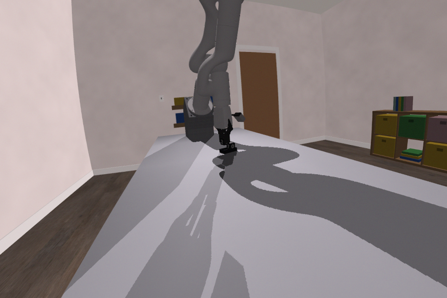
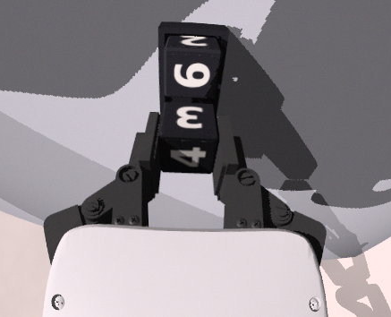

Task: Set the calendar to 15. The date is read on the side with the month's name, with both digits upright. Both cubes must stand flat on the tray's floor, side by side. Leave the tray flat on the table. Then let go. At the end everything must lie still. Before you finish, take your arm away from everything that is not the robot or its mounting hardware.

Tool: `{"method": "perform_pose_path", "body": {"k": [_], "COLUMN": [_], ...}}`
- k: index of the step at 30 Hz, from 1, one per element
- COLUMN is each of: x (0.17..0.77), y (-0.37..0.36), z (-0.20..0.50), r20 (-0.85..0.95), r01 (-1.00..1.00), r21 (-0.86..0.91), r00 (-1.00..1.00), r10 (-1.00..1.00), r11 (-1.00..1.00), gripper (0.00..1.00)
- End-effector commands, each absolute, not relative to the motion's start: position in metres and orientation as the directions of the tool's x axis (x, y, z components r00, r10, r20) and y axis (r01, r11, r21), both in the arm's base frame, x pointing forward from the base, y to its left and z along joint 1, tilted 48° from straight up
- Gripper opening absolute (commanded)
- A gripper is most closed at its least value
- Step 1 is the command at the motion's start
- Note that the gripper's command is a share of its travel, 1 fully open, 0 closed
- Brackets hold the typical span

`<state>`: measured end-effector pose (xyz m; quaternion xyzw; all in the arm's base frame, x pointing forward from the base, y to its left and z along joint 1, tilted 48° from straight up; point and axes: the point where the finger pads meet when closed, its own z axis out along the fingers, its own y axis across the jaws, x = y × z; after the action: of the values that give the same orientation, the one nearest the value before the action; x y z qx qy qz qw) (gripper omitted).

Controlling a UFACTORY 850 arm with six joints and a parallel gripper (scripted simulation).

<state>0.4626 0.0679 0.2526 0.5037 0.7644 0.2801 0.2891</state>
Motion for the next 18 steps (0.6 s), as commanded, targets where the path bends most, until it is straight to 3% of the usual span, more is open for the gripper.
{"method": "perform_pose_path", "body": {"k": [1, 18], "x": [0.4654, 0.4745], "y": [0.0684, 0.0701], "z": [0.2503, 0.2418], "r20": [-0.16, -0.16], "r01": [0.608, 0.608], "r21": [0.72, 0.72], "r00": [-0.325, -0.325], "r10": [0.932, 0.932], "r11": [0.336, 0.336], "gripper": [0.29, 0.29]}}
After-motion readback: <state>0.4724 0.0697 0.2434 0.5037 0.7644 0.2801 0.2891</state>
